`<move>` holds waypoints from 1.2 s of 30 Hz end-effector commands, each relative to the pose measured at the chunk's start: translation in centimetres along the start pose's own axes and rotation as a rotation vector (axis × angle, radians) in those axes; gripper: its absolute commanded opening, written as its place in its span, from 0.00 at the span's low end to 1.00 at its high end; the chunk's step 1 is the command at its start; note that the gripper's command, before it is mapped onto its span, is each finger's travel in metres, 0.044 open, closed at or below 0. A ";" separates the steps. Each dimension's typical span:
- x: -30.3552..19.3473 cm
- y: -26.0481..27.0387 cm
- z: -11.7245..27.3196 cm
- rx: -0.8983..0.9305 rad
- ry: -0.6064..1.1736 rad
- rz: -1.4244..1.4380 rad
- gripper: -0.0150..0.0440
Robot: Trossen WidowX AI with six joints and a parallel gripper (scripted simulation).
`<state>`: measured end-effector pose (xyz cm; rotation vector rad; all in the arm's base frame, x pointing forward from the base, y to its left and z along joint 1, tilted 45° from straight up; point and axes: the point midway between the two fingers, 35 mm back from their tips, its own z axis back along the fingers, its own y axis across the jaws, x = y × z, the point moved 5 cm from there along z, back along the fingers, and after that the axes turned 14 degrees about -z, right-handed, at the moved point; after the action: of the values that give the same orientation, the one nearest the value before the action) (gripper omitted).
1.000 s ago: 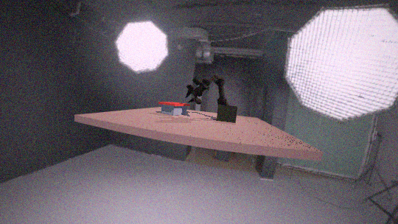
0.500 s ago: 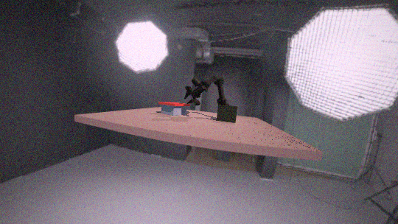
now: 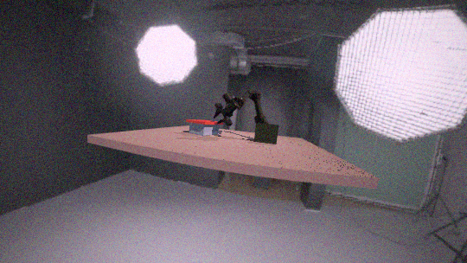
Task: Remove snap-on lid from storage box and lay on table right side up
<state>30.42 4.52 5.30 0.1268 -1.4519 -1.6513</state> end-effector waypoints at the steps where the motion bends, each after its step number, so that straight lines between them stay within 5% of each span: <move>1: 0.1 -0.3 -0.8 -0.003 0.001 0.014 0.65; 18: 0.6 -0.1 -3.2 0.019 -0.006 0.016 0.65; 36: 0.6 -0.1 -3.2 0.019 -0.006 0.016 0.45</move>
<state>31.91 1.73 4.65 0.1204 -1.4732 -1.6294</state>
